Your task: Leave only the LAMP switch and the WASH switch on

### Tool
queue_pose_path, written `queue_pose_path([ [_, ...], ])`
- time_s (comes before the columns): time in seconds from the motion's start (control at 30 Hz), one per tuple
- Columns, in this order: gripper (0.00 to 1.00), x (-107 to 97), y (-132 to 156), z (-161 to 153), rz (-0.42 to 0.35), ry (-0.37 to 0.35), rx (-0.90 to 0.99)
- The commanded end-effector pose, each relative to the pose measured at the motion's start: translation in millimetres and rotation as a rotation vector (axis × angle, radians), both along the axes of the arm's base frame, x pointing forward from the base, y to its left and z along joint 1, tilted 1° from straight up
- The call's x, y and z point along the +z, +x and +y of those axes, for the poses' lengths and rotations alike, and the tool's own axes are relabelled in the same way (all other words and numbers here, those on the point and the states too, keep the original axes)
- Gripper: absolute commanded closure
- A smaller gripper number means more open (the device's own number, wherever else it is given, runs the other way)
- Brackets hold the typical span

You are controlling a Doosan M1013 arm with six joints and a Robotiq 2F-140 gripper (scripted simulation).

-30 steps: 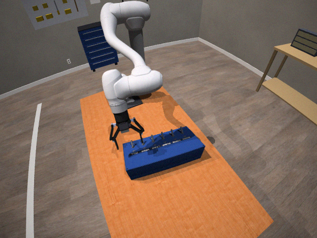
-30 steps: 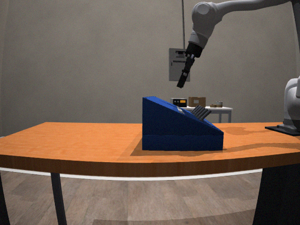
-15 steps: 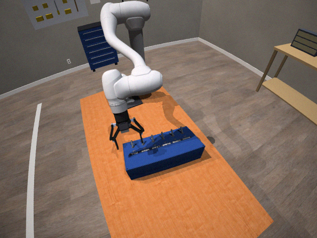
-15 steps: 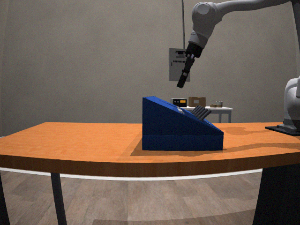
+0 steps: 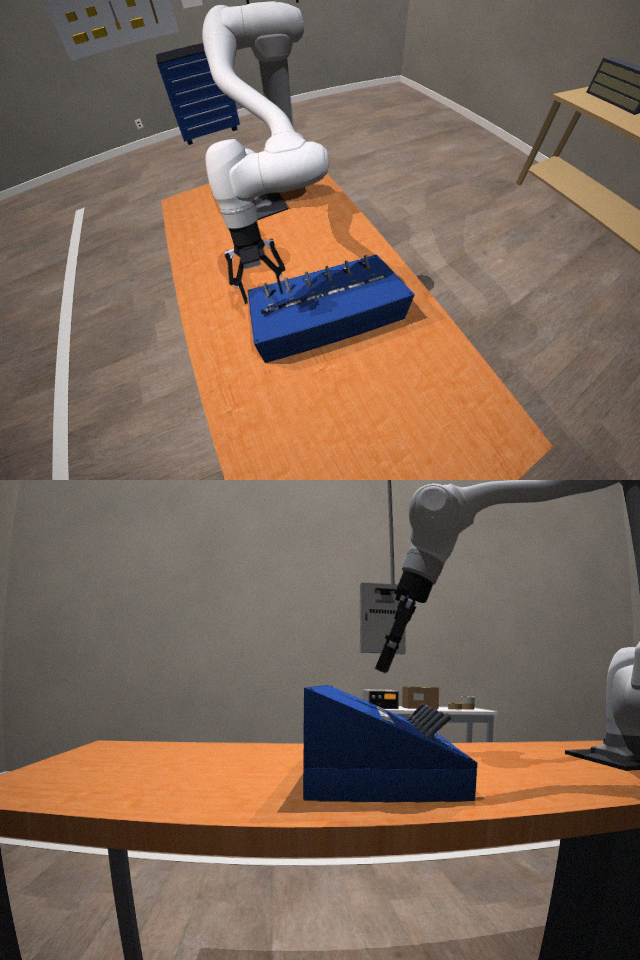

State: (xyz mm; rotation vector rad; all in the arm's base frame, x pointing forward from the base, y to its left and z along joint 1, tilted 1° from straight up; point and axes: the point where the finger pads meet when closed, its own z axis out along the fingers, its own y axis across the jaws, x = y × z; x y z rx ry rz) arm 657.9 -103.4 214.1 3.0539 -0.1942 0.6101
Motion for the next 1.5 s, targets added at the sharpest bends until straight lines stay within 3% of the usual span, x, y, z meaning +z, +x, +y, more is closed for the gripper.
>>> queue_pose_path([
  [0.0, 0.90, 5.3, -1.4, 0.2, -0.002, 0.000, 0.000],
  [0.73, 0.90, 64.0, -25.8, 3.1, -0.002, 0.000, 0.000],
  [0.97, 0.90, 63.0, -28.8, 9.0, -0.001, 0.000, -0.001],
  [1.03, 0.90, 54.8, -43.9, 38.3, 0.003, 0.000, -0.002],
  [1.33, 0.90, 36.3, -81.3, 96.4, 0.006, -0.001, -0.004],
  [1.4, 0.90, 36.3, -81.3, 96.4, 0.006, -0.001, -0.004],
  [1.47, 0.90, 27.9, -99.3, 119.3, 0.005, -0.001, -0.004],
])
